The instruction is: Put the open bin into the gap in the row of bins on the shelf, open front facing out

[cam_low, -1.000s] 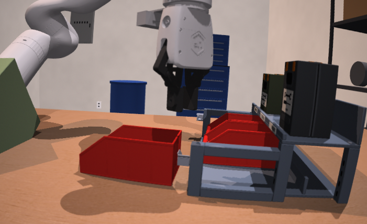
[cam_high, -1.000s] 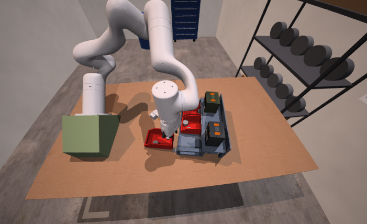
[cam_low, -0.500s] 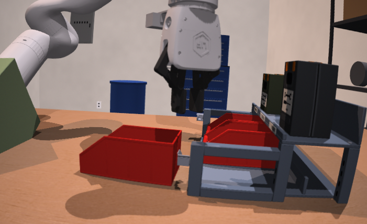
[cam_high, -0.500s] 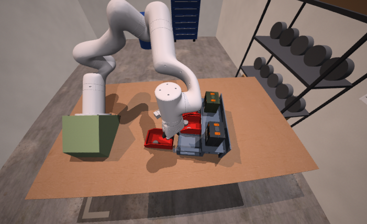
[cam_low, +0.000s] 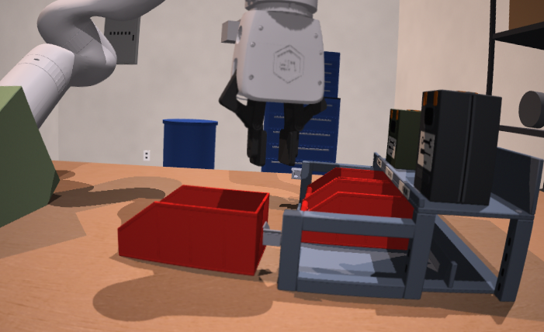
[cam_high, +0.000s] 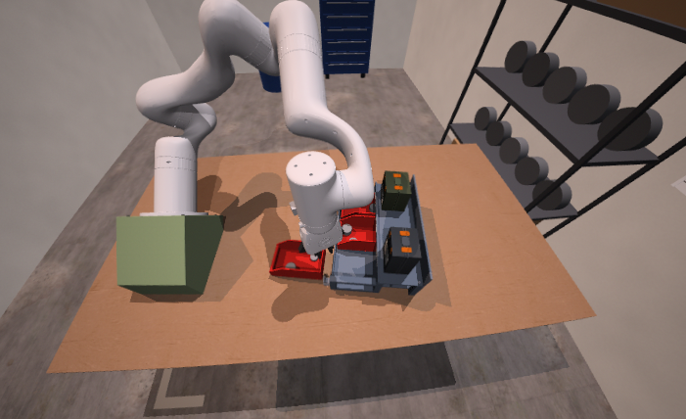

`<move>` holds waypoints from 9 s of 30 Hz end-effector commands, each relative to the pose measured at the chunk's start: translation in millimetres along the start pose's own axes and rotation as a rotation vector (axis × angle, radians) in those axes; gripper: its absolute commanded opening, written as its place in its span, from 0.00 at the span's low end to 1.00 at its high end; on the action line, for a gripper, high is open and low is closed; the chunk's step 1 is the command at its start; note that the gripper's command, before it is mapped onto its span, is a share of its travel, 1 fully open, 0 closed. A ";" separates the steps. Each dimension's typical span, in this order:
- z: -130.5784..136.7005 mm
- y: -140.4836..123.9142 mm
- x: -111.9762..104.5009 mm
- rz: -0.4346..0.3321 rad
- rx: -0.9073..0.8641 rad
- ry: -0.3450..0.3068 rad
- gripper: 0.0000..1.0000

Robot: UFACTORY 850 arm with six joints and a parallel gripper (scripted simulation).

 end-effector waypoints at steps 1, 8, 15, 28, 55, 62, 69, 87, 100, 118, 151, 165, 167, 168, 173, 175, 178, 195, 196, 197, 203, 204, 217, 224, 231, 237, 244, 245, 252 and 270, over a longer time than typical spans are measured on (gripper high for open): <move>-1.2 2.1 -1.4 0.000 0.147 0.000 0.34; -2.4 3.7 -1.8 0.001 0.251 0.001 0.34; -2.4 3.7 -1.8 0.001 0.251 0.001 0.34; -3.8 5.6 -2.1 0.003 0.506 0.003 0.34; -4.5 6.6 -2.3 0.003 0.545 0.004 0.34; -4.5 6.6 -2.3 0.003 0.545 0.004 0.34; -5.1 7.5 -2.4 0.003 0.546 0.004 0.34; -5.5 8.0 5.5 0.003 0.546 0.004 0.34; -5.5 8.0 7.5 0.003 0.546 0.004 0.34; -5.5 7.9 19.1 0.003 0.546 0.004 0.34; -5.4 7.9 37.0 0.003 0.546 0.004 0.34; -5.4 7.9 46.8 0.003 0.546 0.004 0.34; -5.4 7.9 46.8 0.003 0.546 0.004 0.34; -5.4 7.9 46.8 0.003 0.546 0.004 0.34; -5.4 7.9 56.6 0.003 0.546 0.004 0.34; -5.4 7.9 56.6 0.003 0.546 0.004 0.34; -5.4 7.9 56.6 0.003 0.546 0.004 0.34; -5.4 7.9 66.4 0.003 0.546 0.004 0.34; -5.4 7.9 66.4 0.003 0.546 0.004 0.34; -5.4 7.9 66.4 0.003 0.546 0.004 0.34; -5.4 7.9 66.7 0.003 0.546 0.004 0.34; -5.4 7.9 67.1 0.003 0.546 0.004 0.34; -5.4 7.9 68.3 0.003 0.546 0.004 0.34; -5.4 7.9 68.3 0.003 0.546 0.004 0.00; -5.4 7.9 68.3 0.003 0.546 0.004 0.00; -5.4 7.9 68.3 0.003 0.546 0.004 0.00; -5.4 7.9 68.3 0.003 0.546 0.004 0.00; -5.4 7.9 68.3 0.003 0.546 0.004 0.00; -5.4 7.9 68.3 0.003 0.546 0.004 0.00; -5.4 7.9 68.3 0.003 0.546 0.004 0.00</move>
Point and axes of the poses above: the point where the finger pads meet when closed, its own x axis out along the fingers, its own z axis across the jaws, y = z × x, the point moved 6 cm from there along -x, back along the fingers, and after that the axes turned 9 degrees about x, right-handed, at the moved point
